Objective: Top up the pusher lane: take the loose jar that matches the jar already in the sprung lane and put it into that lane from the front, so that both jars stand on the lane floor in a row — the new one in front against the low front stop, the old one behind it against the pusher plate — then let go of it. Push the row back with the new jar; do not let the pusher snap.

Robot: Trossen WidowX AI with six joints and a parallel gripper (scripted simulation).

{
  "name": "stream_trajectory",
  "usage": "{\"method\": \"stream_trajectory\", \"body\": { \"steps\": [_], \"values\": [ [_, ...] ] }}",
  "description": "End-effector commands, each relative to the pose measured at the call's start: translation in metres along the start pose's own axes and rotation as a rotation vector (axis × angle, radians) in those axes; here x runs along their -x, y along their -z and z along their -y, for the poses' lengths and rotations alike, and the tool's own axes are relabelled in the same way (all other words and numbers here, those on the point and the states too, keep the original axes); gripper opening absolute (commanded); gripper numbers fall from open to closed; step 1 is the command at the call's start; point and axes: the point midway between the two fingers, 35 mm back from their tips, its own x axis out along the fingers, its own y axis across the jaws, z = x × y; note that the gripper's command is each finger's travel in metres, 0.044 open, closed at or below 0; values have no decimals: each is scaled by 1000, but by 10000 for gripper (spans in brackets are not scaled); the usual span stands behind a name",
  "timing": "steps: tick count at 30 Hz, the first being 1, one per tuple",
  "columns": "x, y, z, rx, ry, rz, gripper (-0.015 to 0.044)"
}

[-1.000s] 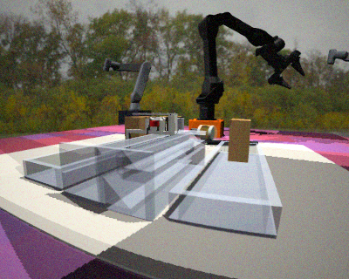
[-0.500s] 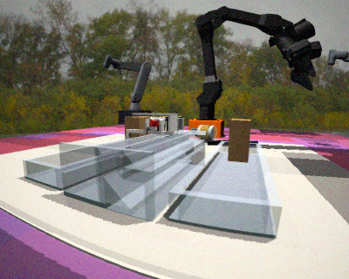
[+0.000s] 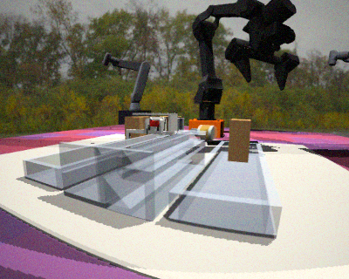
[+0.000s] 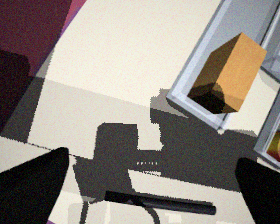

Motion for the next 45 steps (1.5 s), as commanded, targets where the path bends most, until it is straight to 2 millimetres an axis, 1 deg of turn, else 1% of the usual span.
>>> {"method": "stream_trajectory", "body": {
  "steps": [1,6,11,15,20,24,28,30,38,39,41,45],
  "values": [
    [-11,14,58,-268,56,-76,440],
    [-18,39,117,-575,125,-146,440],
    [-18,75,167,-885,186,-209,440],
    [-14,109,198,-1137,230,-253,440],
    [-6,154,226,-1458,278,-297,440],
    [2,190,240,-1719,310,-323,440],
    [11,224,246,-1970,336,-340,440],
    [12,227,249,-2012,339,-341,440],
    [12,227,249,-2012,339,-341,440],
    [10,228,248,-2012,339,-341,440],
    [-3,233,247,-2012,339,-341,440],
    [-6,235,247,-2012,339,-342,440]
  ]
}}
